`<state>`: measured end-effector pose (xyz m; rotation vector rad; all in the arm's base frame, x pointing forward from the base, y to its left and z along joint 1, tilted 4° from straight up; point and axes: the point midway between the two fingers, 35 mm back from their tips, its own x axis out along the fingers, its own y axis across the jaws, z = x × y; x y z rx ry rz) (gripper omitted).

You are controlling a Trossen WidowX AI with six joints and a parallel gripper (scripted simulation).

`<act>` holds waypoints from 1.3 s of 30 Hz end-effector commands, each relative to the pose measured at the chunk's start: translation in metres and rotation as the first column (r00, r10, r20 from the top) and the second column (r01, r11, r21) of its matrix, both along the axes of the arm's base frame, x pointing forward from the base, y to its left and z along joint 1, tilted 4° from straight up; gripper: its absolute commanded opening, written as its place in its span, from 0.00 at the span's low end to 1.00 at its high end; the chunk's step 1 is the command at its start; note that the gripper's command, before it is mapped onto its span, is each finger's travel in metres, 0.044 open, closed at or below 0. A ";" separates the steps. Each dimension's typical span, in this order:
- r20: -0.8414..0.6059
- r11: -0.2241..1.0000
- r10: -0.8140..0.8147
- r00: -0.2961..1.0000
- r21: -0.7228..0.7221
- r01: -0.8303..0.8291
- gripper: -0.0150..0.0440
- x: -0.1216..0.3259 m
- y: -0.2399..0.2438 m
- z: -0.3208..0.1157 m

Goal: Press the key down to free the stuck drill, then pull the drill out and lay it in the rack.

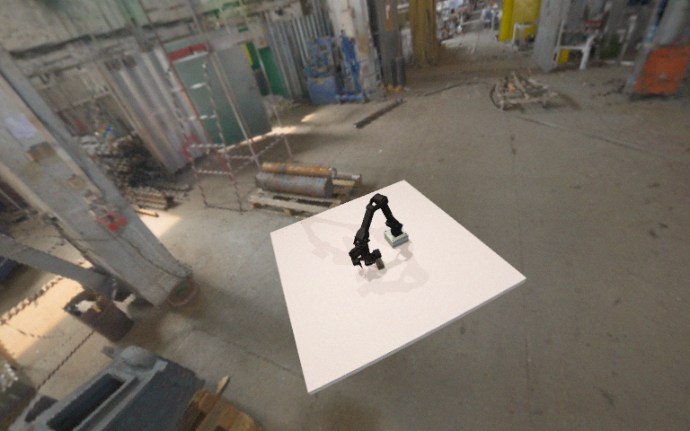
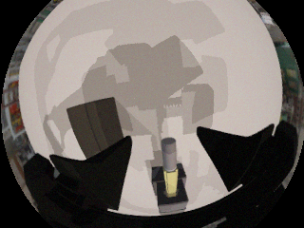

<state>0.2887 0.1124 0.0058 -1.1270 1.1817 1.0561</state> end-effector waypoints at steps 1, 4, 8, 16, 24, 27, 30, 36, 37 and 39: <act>0.003 1.000 0.003 1.000 -0.002 -0.003 1.00 0.000 -0.003 -0.001; 0.003 1.000 0.003 1.000 -0.003 -0.003 1.00 0.000 -0.004 -0.001; 0.003 1.000 0.003 1.000 -0.003 -0.003 1.00 0.000 -0.006 -0.002; 0.003 1.000 0.003 1.000 -0.003 -0.003 1.00 0.000 -0.009 -0.003; 0.003 1.000 0.003 1.000 -0.003 -0.003 1.00 0.000 -0.013 -0.004; 0.003 1.000 0.003 1.000 -0.003 -0.003 1.00 0.000 -0.014 -0.004; 0.003 1.000 0.003 1.000 -0.003 -0.003 1.00 -0.001 -0.015 -0.004; 0.007 1.000 -0.003 1.000 -0.002 0.003 0.87 0.001 -0.014 -0.004; 0.007 1.000 -0.003 1.000 -0.002 0.003 0.82 0.001 -0.014 -0.004; 0.007 1.000 -0.003 1.000 -0.002 0.003 0.73 0.001 -0.014 -0.004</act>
